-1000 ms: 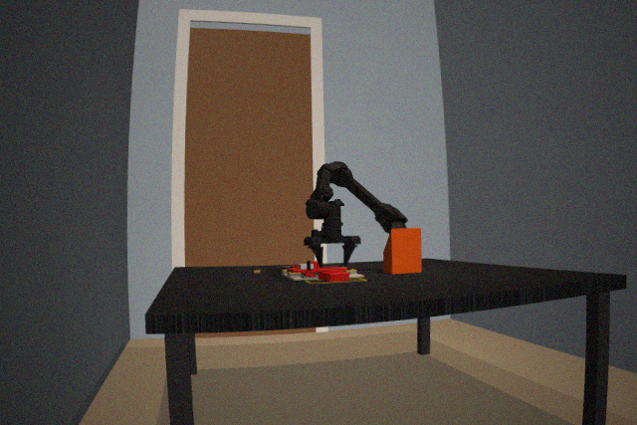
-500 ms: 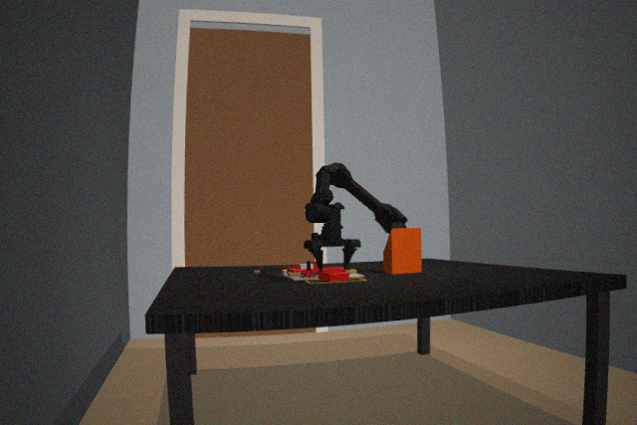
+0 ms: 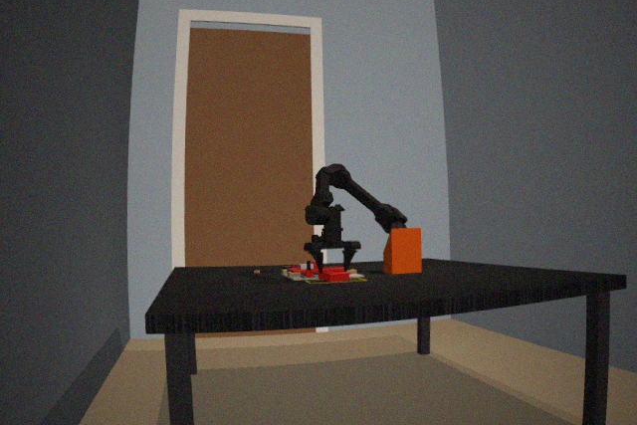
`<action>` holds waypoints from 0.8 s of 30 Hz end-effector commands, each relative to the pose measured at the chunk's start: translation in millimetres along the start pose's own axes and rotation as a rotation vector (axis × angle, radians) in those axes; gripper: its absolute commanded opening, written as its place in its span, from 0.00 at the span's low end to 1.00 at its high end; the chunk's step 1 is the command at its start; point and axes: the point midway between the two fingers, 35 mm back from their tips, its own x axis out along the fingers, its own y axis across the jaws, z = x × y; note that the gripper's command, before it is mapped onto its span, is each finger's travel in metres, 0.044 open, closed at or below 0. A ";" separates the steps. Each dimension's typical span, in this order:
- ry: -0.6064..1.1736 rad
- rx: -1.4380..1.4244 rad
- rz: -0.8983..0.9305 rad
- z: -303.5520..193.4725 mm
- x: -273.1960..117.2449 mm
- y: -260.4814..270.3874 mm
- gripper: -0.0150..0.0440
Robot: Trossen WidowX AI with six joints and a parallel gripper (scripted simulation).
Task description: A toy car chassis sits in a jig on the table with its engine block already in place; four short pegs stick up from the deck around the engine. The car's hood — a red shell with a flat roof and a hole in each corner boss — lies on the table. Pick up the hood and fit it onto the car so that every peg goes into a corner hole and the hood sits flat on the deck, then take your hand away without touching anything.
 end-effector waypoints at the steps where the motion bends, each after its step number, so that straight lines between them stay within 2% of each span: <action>1: -0.003 -0.002 -0.001 0.7 2.9 -0.3 1.00; 24: -0.004 -0.002 -0.001 0.9 14.4 -0.5 1.00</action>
